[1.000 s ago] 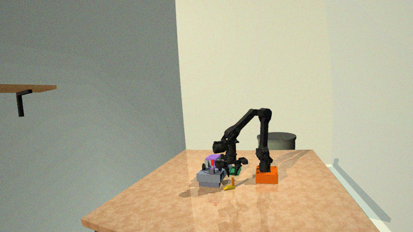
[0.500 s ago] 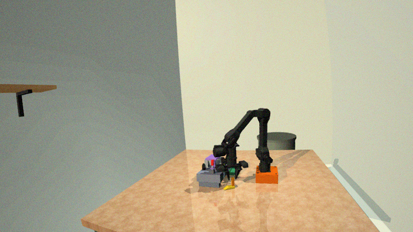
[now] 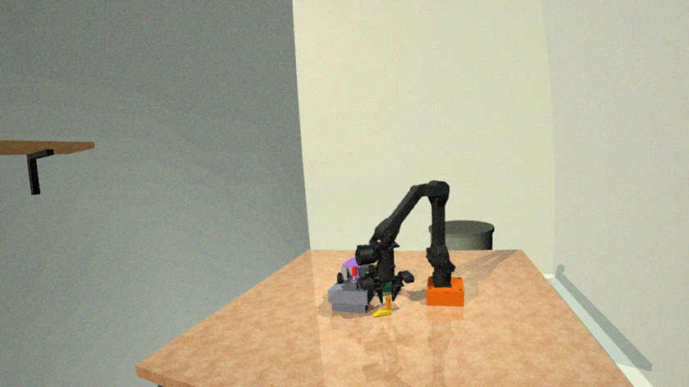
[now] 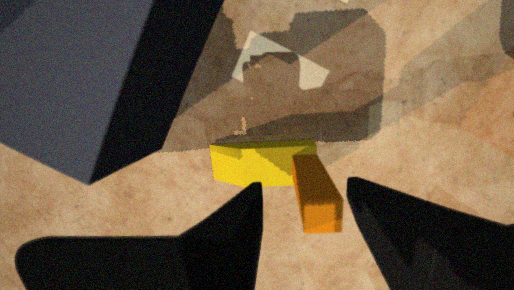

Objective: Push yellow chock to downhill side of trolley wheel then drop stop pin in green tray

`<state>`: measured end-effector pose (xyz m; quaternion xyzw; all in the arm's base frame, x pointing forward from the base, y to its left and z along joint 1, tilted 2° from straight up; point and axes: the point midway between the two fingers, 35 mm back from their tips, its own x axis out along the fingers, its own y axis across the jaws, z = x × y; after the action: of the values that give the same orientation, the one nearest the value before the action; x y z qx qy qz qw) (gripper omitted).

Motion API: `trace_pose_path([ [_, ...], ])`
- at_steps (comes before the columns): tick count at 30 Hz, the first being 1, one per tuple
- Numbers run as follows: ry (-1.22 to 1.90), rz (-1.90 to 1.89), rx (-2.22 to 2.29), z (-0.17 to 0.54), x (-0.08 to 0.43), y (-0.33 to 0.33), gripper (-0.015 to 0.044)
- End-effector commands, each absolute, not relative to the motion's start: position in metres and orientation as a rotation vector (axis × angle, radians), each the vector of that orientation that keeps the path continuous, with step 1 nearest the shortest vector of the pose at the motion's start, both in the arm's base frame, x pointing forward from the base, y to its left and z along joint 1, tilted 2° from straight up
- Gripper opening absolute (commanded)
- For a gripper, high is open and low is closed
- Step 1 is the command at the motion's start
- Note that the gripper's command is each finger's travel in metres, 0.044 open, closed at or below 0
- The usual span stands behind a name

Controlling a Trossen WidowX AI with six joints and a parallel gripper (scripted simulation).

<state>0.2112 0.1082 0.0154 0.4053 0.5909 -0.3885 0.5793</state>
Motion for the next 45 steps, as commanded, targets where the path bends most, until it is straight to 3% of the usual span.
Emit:
trace_pose_path([
  [1,1.390,-0.920,0.945,0.006,0.208,0.108,0.0190],
  [12,1.390,-0.920,0.945,-0.003,0.207,0.108,0.0190],
  [16,1.384,-0.912,0.945,0.000,0.210,0.108,0.0085],
  [27,1.384,-0.912,0.945,0.001,0.210,0.108,0.0000],
  [45,1.390,-0.920,0.945,0.060,0.204,0.102,0.0000],
])
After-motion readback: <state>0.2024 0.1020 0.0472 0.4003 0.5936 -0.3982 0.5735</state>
